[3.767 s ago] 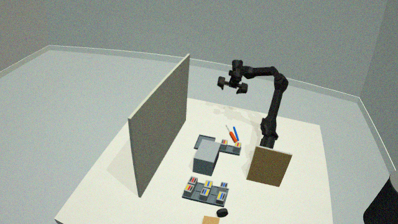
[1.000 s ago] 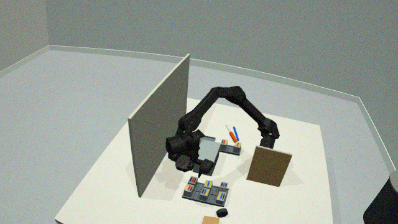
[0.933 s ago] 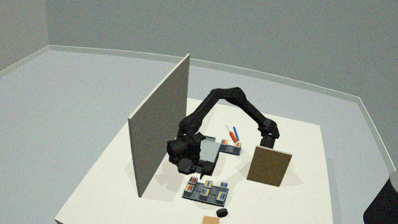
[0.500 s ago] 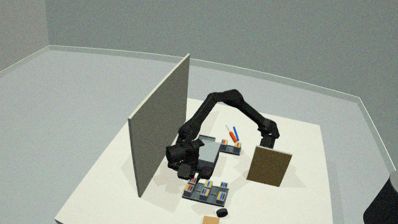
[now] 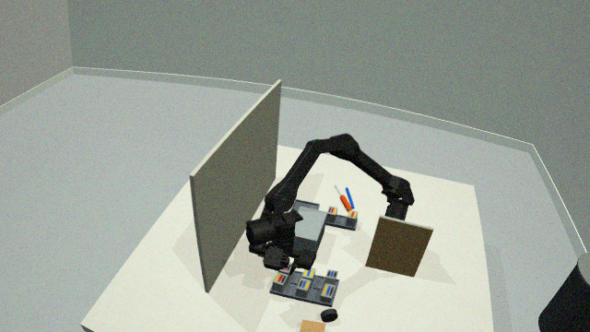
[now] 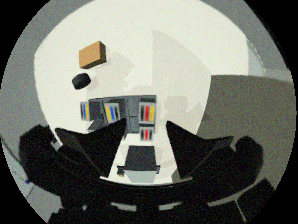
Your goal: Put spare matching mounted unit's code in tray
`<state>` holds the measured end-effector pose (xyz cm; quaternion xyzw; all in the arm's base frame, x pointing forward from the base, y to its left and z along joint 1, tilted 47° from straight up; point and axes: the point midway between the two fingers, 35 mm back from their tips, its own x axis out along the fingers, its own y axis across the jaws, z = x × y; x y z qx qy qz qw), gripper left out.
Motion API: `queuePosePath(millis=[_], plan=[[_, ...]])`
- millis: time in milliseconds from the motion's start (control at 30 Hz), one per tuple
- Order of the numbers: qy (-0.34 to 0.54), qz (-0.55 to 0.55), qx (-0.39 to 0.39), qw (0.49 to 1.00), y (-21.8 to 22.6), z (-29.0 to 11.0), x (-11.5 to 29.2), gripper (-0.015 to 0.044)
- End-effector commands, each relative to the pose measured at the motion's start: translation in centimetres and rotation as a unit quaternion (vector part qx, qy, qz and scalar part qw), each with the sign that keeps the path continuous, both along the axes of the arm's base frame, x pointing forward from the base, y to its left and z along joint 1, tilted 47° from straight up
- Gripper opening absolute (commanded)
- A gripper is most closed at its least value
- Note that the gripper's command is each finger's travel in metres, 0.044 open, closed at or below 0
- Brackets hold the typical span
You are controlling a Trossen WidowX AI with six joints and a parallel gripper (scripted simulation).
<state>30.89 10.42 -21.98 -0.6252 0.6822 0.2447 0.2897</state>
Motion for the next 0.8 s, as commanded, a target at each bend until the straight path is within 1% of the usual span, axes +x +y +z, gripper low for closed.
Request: queuePosePath(millis=[0, 767], plan=[[0.002, 0.002, -0.001, 1.000, -0.6, -0.5, 0.0, 0.0300], [0.002, 0.002, -0.002, 1.000, -3.5, -3.1, 0.0, 0.0300]])
